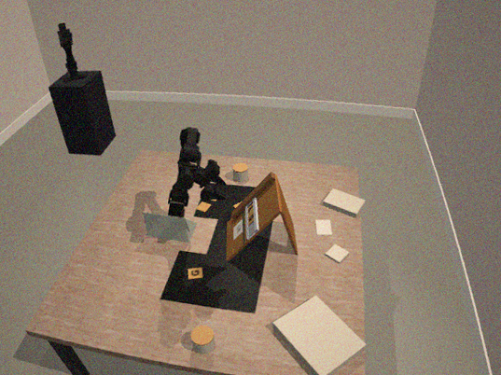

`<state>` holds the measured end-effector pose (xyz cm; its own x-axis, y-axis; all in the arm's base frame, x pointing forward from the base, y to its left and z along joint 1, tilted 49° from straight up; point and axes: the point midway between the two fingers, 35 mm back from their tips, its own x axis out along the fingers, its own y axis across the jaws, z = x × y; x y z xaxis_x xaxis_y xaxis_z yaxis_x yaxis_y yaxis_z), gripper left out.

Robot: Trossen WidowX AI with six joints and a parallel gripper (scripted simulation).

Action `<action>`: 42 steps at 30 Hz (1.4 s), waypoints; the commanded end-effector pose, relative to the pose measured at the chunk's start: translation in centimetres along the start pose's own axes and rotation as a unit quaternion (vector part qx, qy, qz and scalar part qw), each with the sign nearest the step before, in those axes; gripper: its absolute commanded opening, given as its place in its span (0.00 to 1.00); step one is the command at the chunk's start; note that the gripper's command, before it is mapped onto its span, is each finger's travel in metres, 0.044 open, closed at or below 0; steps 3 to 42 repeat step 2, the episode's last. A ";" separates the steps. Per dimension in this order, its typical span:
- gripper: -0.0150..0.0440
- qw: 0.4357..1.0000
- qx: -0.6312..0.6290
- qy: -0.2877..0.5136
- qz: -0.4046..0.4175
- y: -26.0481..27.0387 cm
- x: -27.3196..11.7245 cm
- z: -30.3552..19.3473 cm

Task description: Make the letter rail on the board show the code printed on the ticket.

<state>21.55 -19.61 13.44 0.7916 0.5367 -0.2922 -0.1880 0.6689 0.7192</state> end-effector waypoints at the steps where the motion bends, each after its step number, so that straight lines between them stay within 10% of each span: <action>1: 1.00 1.000 0.000 -0.002 0.001 0.1 0.0 0.1; 42: 1.00 1.000 0.000 -0.002 0.001 0.1 0.0 0.1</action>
